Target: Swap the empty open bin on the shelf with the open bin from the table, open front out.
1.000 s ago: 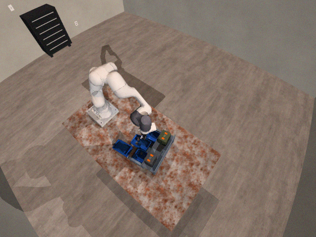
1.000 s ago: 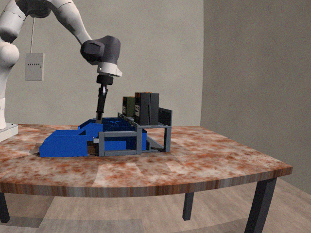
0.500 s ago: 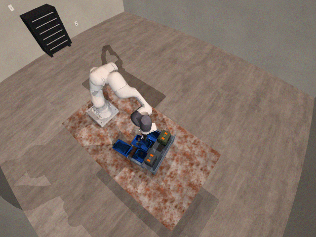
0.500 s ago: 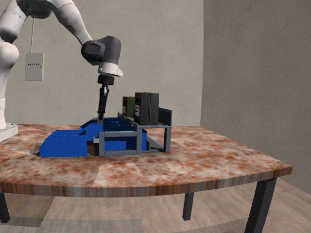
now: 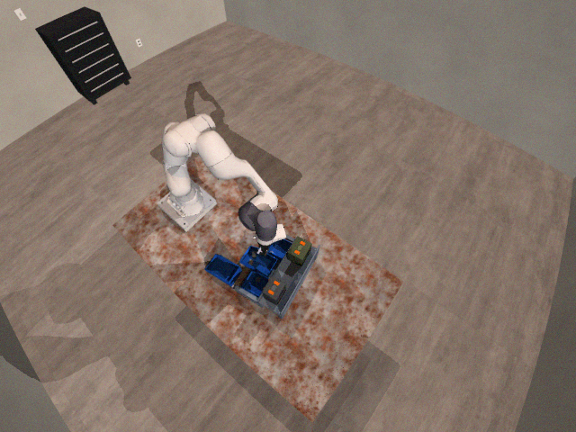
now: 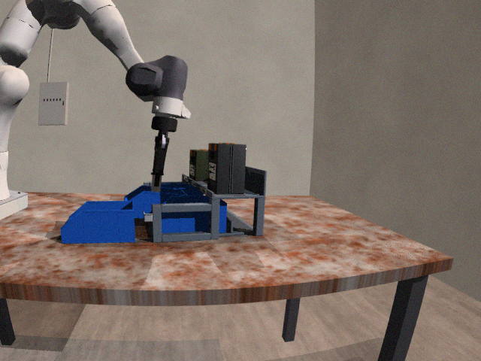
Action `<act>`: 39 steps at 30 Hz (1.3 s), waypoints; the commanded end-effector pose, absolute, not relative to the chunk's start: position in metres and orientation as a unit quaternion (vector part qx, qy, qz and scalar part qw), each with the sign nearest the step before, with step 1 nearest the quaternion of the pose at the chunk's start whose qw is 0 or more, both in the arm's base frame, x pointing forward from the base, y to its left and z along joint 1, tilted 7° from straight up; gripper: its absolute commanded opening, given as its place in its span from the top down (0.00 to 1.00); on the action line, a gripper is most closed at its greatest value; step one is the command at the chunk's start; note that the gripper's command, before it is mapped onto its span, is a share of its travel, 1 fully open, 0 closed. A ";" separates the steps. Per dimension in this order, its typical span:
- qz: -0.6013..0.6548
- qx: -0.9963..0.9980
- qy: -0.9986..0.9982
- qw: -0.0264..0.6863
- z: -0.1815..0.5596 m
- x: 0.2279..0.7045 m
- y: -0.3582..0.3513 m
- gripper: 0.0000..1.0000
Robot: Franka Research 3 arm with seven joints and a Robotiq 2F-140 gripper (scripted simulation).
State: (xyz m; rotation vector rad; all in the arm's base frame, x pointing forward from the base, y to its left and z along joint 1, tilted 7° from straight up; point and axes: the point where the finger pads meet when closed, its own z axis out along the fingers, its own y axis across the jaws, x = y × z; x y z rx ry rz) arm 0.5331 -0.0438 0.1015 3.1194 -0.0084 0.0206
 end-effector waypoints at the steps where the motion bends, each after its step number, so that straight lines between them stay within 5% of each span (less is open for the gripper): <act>1: 0.010 1.000 -0.002 0.010 0.103 0.536 -0.044 1.00; 39: 0.014 1.000 -0.002 0.010 0.104 0.543 -0.044 1.00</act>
